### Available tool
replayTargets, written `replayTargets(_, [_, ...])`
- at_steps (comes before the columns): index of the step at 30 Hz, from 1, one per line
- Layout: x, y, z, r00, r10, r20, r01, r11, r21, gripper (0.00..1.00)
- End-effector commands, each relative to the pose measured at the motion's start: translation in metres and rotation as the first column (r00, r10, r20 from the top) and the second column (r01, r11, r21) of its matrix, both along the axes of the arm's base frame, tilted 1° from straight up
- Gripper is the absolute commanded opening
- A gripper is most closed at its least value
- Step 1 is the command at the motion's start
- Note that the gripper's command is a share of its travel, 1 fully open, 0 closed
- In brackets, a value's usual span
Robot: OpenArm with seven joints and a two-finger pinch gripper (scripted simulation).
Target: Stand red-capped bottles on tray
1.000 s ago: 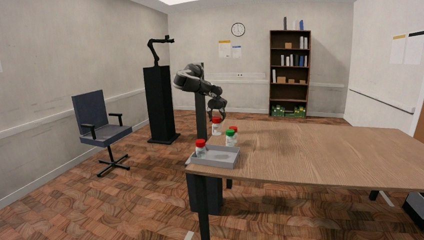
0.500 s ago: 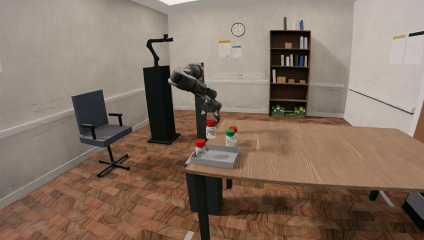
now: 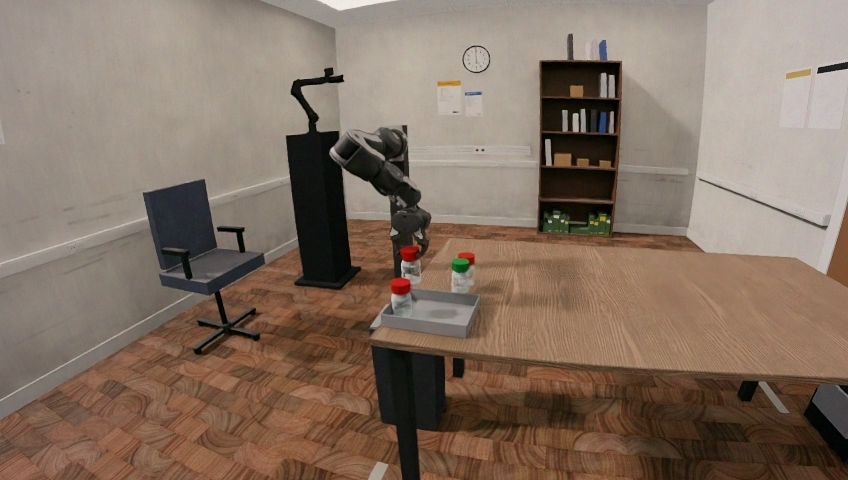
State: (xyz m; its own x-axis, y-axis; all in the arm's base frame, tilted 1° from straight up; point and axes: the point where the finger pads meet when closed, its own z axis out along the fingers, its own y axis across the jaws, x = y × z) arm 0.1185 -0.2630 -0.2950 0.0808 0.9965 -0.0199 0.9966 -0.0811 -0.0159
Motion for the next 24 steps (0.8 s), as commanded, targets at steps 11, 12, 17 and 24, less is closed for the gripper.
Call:
replayTargets(11, [-0.005, -0.005, -0.004, 1.000, 0.004, 0.024, -0.004, 1.000, 0.006, 0.00])
replayTargets(12, [-0.005, -0.005, -0.004, 1.000, 0.004, 0.024, -0.004, 1.000, 0.006, 0.00])
replayTargets(17, [-0.005, -0.005, -0.012, 1.000, 0.004, 0.021, -0.004, 1.000, 0.005, 0.00])
replayTargets(24, [-0.005, -0.006, -0.024, 1.000, 0.004, 0.024, -0.004, 1.000, 0.005, 0.00])
